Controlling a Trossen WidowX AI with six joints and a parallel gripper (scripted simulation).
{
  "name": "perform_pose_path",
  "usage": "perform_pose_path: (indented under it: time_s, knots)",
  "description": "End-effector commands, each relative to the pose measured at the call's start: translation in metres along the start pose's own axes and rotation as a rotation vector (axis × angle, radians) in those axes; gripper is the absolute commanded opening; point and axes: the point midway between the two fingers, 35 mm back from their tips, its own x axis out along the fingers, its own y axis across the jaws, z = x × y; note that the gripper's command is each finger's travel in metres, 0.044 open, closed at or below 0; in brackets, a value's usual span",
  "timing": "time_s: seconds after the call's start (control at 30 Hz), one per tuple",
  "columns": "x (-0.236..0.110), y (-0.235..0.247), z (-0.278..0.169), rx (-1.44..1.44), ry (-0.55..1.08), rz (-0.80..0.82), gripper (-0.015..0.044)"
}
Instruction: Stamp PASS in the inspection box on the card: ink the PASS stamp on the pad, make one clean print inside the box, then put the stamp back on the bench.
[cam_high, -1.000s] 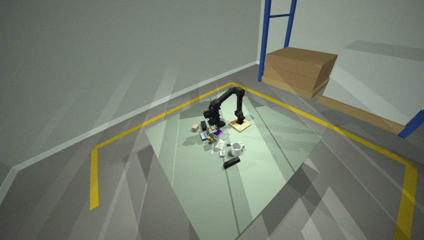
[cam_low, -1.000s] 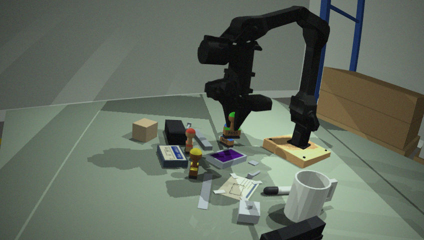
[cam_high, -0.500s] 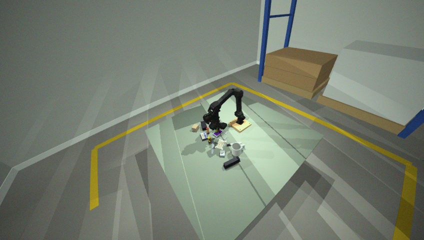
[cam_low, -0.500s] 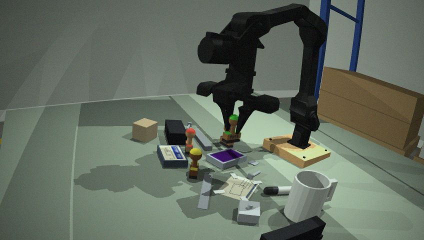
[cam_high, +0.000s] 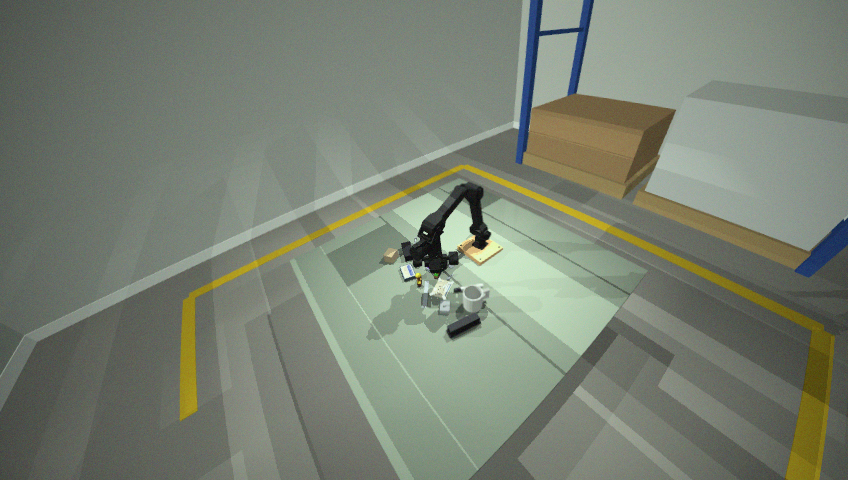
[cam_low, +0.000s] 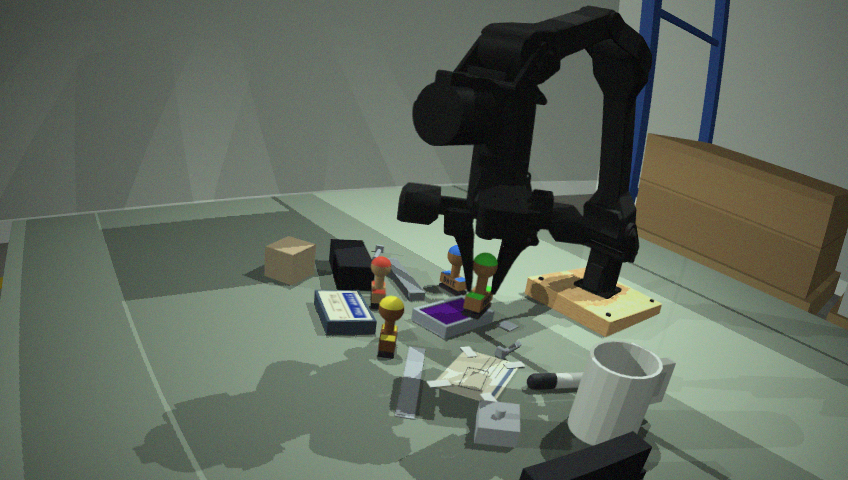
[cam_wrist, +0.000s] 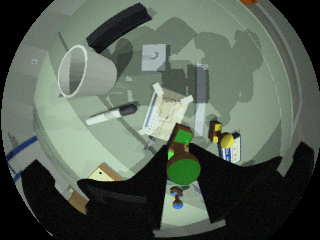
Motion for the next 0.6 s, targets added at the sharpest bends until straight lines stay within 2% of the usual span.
perform_pose_path:
  time_s: [0.0,0.57]
  knots:
    - [0.002,0.0076,0.0207,-0.139,0.0,0.008,0.0]
    - [0.0099,0.0085,0.0245,-0.162,-0.002,0.008,0.0]
